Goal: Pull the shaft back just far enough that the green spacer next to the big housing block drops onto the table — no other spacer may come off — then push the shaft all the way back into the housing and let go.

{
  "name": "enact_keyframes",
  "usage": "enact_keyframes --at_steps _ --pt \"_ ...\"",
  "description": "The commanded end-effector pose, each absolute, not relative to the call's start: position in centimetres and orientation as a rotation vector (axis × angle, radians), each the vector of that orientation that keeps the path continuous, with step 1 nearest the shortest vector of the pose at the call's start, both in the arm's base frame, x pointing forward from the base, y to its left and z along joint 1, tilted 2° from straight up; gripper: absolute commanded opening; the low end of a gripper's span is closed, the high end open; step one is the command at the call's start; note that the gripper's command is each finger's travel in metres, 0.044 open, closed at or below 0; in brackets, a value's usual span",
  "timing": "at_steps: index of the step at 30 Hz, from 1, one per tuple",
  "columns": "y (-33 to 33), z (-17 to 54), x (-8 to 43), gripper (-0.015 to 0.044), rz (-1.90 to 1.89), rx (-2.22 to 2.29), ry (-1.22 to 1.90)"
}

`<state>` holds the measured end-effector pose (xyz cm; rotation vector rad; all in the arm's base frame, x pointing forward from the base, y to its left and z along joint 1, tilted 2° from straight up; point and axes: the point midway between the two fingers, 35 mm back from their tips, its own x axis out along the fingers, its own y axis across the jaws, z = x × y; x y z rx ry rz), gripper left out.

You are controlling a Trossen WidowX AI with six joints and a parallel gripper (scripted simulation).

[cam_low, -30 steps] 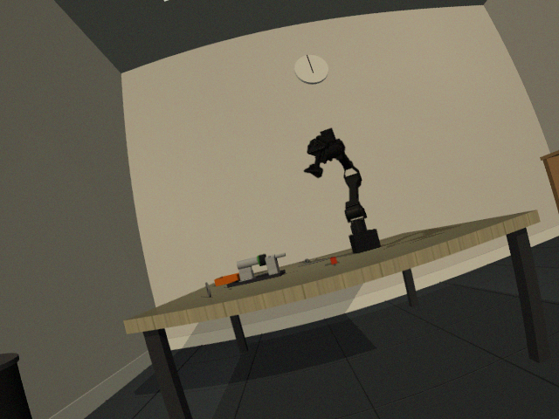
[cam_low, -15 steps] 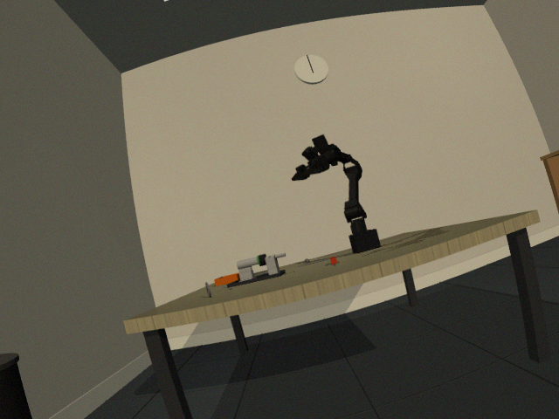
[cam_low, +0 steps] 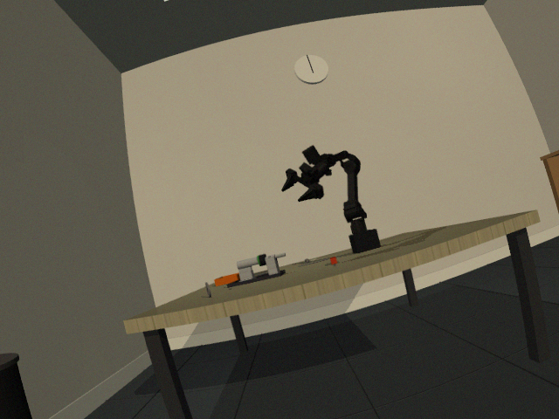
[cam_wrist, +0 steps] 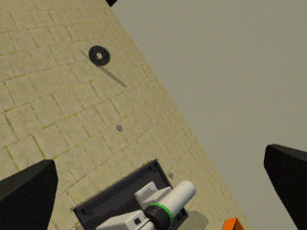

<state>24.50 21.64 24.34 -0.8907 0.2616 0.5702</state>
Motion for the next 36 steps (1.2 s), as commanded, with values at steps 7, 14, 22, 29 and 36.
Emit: enact_keyframes --at_steps 7,14,22,29,36 --pt "19.5 15.6 29.6 0.044 0.707 -1.821 0.221" --pt "18.1 12.3 30.8 0.044 0.799 -2.14 0.199" --pt "16.0 8.7 31.6 0.044 0.941 -2.489 0.156" --pt "14.0 5.5 32.0 0.044 1.103 -2.775 0.091" --pt "13.2 4.7 32.6 0.044 1.154 -2.851 0.066"
